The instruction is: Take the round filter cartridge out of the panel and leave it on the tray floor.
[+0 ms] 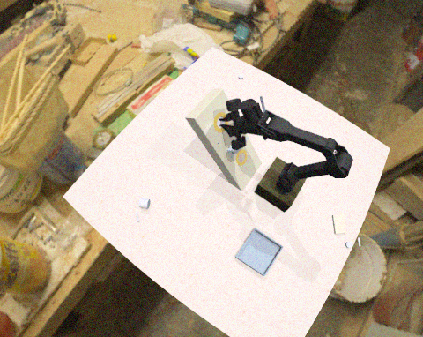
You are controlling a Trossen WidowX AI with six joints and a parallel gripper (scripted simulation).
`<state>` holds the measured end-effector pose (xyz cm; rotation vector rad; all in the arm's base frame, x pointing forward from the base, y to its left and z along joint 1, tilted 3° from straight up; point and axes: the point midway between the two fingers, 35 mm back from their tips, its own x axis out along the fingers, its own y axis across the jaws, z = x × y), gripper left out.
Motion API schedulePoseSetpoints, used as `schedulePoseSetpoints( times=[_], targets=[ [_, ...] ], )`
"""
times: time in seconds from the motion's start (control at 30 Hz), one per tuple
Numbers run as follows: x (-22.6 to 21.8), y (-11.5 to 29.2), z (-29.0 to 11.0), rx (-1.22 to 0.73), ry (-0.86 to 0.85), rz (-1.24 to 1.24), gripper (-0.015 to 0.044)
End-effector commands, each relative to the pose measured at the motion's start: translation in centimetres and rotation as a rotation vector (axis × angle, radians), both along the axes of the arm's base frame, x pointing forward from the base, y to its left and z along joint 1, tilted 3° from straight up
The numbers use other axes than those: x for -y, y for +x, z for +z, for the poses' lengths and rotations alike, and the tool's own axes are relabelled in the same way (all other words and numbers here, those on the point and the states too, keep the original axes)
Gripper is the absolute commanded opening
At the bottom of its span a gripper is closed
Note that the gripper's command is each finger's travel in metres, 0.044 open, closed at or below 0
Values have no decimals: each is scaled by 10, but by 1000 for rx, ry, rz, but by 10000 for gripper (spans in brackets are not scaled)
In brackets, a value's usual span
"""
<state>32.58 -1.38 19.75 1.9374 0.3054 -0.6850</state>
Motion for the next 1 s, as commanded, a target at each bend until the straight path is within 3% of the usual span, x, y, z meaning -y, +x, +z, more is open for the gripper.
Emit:
schedulePoseSetpoints(
  times=[0.0, 0.97],
  targets=[
    [0, 5, -3, 2, -3, 6, 89],
    [1, 12, -8, 2, -3, 6, 89]
  ],
)
